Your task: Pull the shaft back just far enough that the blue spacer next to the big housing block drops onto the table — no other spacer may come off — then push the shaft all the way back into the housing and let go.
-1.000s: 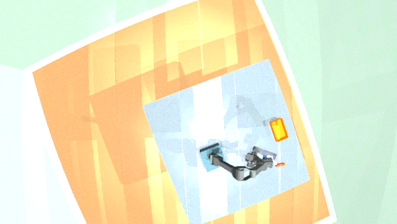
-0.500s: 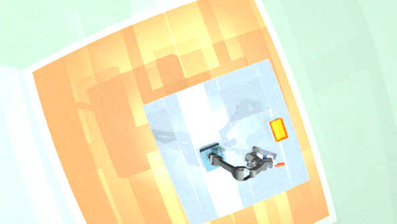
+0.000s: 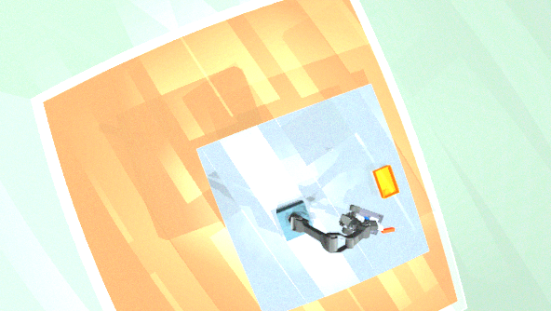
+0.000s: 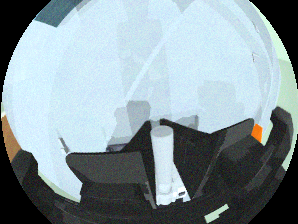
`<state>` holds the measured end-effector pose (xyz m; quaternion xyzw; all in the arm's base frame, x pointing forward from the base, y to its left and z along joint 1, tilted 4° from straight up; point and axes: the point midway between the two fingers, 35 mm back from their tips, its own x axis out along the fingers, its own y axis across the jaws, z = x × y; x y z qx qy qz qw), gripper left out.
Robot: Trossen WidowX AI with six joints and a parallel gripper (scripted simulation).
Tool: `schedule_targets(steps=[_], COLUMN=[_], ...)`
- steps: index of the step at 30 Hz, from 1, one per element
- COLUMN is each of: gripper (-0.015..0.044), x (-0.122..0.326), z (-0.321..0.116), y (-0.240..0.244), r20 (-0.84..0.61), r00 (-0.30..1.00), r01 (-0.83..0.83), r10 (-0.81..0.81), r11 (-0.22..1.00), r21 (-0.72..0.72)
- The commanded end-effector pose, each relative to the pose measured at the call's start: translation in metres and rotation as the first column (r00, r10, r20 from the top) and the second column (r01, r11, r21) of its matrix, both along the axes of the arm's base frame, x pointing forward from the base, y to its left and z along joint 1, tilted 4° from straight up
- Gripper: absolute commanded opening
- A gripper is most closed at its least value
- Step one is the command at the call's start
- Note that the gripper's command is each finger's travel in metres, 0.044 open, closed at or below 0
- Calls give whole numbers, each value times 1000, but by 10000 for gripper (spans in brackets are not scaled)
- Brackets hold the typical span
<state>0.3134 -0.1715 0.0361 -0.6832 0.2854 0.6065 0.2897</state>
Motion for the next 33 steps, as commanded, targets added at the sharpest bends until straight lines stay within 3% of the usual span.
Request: schedule_targets(steps=[1, 33], gripper=[0, 0], x=[0, 1], z=[0, 1], y=[0, -2], r20=[0, 0], r00=[1000, 1000], r01=[2, 2], r10=[-2, -2], r11=[1000, 1000], r21=[-3, -3])
